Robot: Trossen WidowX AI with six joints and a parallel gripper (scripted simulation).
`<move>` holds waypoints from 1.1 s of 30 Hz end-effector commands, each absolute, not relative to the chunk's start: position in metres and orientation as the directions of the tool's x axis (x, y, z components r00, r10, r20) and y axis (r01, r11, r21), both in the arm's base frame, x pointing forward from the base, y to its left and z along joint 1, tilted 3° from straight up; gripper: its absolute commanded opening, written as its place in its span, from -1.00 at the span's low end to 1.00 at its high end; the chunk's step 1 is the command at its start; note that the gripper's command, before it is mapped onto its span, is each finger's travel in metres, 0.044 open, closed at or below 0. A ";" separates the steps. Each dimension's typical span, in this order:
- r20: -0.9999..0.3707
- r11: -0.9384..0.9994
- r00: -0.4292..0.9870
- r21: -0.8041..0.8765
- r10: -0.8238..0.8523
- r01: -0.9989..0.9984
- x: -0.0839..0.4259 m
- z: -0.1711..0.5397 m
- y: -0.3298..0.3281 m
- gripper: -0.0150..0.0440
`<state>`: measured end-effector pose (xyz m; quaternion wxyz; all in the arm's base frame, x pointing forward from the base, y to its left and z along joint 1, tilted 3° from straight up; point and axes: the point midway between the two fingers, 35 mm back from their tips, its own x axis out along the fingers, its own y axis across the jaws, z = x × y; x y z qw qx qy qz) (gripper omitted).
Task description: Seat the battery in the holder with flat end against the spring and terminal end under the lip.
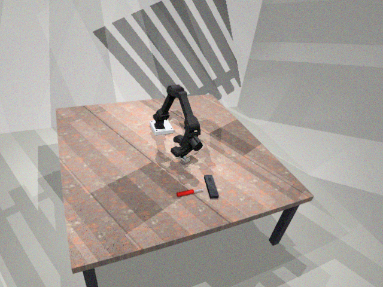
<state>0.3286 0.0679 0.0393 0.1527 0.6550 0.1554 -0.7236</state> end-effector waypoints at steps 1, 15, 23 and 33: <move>-0.998 -0.903 -0.062 -0.026 -0.001 0.428 0.332 0.040 0.069 -0.26; -1.000 -0.902 -0.026 -0.025 0.015 0.432 0.328 0.038 0.068 -0.26; -1.000 -0.901 -0.024 -0.024 0.015 0.433 0.323 0.037 0.066 -0.26; -1.000 -0.901 -0.025 -0.023 0.013 0.434 0.316 0.036 0.063 -0.26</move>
